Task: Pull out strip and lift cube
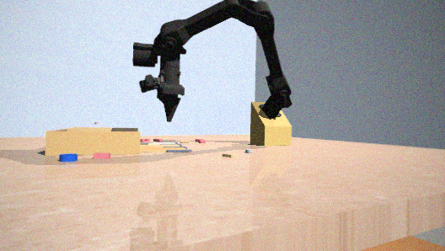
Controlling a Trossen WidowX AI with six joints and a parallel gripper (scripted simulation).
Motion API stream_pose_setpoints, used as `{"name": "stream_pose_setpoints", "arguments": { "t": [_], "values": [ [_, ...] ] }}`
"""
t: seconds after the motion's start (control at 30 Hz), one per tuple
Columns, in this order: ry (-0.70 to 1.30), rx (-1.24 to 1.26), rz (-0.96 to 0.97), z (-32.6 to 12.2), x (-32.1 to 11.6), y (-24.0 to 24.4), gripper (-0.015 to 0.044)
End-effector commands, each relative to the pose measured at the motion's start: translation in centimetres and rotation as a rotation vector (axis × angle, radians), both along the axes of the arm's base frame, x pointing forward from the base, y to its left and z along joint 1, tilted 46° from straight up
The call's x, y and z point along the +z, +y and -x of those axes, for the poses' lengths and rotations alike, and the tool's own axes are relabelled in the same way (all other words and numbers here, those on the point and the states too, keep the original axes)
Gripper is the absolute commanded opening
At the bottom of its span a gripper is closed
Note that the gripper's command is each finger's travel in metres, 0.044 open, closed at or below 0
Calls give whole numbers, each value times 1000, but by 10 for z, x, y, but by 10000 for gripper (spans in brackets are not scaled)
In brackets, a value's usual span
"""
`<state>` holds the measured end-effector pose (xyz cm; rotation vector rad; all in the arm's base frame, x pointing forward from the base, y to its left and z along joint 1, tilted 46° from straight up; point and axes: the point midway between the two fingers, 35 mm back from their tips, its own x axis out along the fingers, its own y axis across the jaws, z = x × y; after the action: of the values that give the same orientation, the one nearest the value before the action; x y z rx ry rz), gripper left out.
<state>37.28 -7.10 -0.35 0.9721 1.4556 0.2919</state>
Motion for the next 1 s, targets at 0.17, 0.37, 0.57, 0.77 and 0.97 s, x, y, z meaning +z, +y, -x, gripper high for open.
{"name": "stream_pose_setpoints", "arguments": {
  "t": [0.17,0.37,0.57,0.77,0.97],
  "values": [
    [4,4,2,-2,-10,8,0],
    [4,4,3,-4,-17,14,0],
    [4,4,3,-6,-24,21,0],
    [4,4,2,-6,-31,29,0],
    [3,4,1,-7,-38,36,0]
  ]
}}
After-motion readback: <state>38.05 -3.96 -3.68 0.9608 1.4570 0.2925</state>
